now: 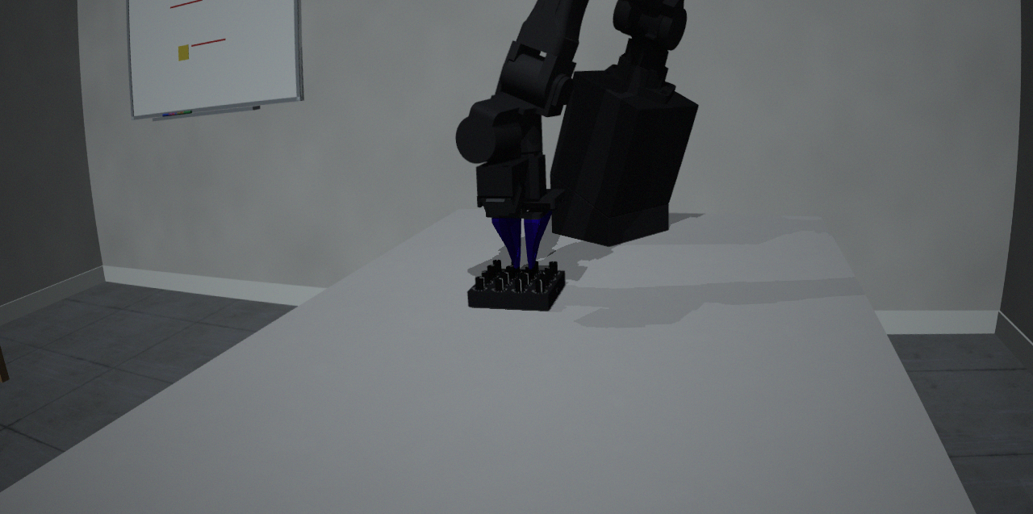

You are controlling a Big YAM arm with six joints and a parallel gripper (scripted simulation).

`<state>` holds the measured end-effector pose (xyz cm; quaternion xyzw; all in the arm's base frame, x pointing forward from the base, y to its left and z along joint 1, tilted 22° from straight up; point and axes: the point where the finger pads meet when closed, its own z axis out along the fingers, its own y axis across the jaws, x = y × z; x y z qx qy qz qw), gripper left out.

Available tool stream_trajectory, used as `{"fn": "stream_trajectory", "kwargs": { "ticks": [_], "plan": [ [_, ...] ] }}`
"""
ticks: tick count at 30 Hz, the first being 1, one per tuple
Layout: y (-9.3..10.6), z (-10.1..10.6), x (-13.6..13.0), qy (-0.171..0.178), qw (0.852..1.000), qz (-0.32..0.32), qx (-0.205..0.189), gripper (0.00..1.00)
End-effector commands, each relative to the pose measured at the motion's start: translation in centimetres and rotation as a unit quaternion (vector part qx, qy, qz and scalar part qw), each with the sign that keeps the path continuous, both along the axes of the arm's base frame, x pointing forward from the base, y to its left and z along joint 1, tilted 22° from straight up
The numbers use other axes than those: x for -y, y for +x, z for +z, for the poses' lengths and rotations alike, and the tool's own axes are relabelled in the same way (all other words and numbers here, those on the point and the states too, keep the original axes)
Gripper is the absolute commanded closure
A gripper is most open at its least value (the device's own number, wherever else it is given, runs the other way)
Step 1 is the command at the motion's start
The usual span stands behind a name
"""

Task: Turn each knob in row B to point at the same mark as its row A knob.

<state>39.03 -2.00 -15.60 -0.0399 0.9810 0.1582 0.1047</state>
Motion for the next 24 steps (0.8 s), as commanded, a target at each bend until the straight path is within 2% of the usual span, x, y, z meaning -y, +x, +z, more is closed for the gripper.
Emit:
{"fn": "stream_trajectory", "kwargs": {
  "ticks": [1,10,24],
  "plan": [
    [-0.5,-0.5,0.5,-0.002,1.000,-0.002,0.001,0.82],
    [-0.4,-0.7,0.0,-0.001,1.000,-0.001,-0.001,0.82],
    [0.9,-1.3,-0.3,-0.002,1.000,-0.002,0.007,0.82]
  ]
}}
